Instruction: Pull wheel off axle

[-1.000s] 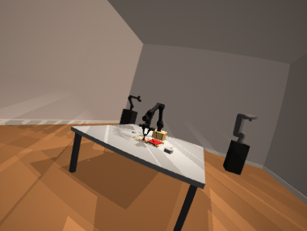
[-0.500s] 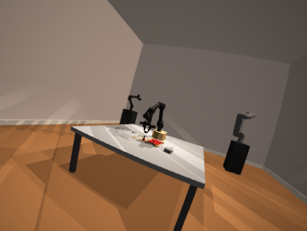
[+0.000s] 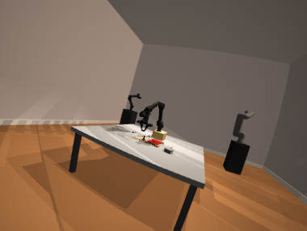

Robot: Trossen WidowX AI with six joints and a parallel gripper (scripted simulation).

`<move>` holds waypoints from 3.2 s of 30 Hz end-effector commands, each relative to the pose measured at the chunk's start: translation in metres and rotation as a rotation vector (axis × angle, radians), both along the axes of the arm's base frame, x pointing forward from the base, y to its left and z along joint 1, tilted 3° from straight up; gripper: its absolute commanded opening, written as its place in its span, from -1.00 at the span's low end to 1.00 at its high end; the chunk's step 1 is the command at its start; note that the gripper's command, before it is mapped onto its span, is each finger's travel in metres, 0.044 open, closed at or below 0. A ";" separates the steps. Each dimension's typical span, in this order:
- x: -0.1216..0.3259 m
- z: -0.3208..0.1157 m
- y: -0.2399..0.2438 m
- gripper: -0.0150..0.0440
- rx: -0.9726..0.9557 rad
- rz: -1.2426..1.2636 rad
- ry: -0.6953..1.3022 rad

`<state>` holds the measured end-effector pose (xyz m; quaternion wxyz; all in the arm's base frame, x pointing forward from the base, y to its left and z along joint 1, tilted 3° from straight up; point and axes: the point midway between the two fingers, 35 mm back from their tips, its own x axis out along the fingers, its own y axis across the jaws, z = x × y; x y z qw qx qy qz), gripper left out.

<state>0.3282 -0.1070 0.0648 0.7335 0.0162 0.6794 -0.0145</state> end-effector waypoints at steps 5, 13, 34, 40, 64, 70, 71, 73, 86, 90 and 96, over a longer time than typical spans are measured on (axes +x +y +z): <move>-0.023 0.003 -0.029 -0.49 -0.004 0.004 -0.010; -0.033 0.001 -0.039 -0.49 -0.006 0.004 -0.011; -0.024 -0.087 -0.040 -0.49 -0.006 0.004 -0.011; -0.025 -0.102 -0.040 -0.49 -0.005 0.004 -0.010; -0.028 -0.040 -0.041 0.53 -0.006 0.004 -0.011; -0.032 -0.044 -0.039 0.70 -0.007 0.001 -0.008; -0.038 -0.040 -0.036 0.79 -0.007 0.001 -0.007; -0.052 -0.029 -0.030 0.97 -0.006 0.002 -0.007; -0.113 0.000 -0.001 1.00 -0.003 0.004 -0.004; -0.113 0.000 -0.001 1.00 -0.003 0.004 -0.004; -0.113 0.000 -0.001 1.00 -0.003 0.004 -0.004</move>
